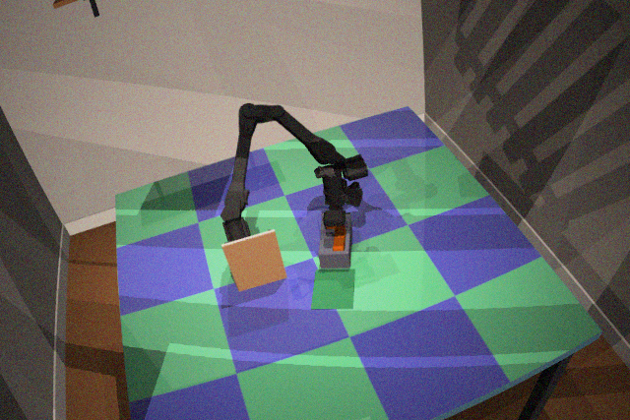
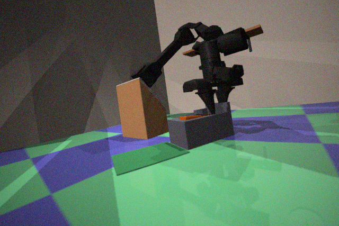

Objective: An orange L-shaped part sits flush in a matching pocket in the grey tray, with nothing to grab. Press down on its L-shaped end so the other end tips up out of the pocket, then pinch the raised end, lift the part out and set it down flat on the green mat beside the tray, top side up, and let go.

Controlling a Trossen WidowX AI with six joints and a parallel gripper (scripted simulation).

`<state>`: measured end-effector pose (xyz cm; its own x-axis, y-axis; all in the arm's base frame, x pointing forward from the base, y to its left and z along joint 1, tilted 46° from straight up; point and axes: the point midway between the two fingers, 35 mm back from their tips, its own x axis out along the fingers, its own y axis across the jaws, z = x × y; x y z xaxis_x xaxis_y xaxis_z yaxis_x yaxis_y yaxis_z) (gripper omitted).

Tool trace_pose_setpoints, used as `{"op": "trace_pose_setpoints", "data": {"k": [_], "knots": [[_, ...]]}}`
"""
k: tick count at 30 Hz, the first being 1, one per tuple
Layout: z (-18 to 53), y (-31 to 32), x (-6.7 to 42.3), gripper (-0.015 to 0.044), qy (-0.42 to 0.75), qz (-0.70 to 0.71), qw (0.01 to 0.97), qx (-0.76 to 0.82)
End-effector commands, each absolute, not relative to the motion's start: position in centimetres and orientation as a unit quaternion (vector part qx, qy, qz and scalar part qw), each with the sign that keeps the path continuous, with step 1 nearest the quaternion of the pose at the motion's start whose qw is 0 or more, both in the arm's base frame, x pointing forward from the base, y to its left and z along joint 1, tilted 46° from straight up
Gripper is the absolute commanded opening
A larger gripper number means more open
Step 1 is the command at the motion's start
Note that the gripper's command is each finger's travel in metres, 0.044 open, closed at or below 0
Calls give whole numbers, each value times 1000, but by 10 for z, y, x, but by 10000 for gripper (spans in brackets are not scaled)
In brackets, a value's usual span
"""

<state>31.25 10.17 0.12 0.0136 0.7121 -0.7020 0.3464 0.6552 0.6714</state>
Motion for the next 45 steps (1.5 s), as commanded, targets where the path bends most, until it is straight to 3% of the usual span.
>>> {"op": "trace_pose_setpoints", "data": {"k": [1, 35, 45], "knots": [[-5, 107, 311, 180, 688, 151, 595, 388], [2, 117, 315, 180, 687, 152, 595, 388], [61, 39, 310, 180, 688, 150, 596, 387]]}}
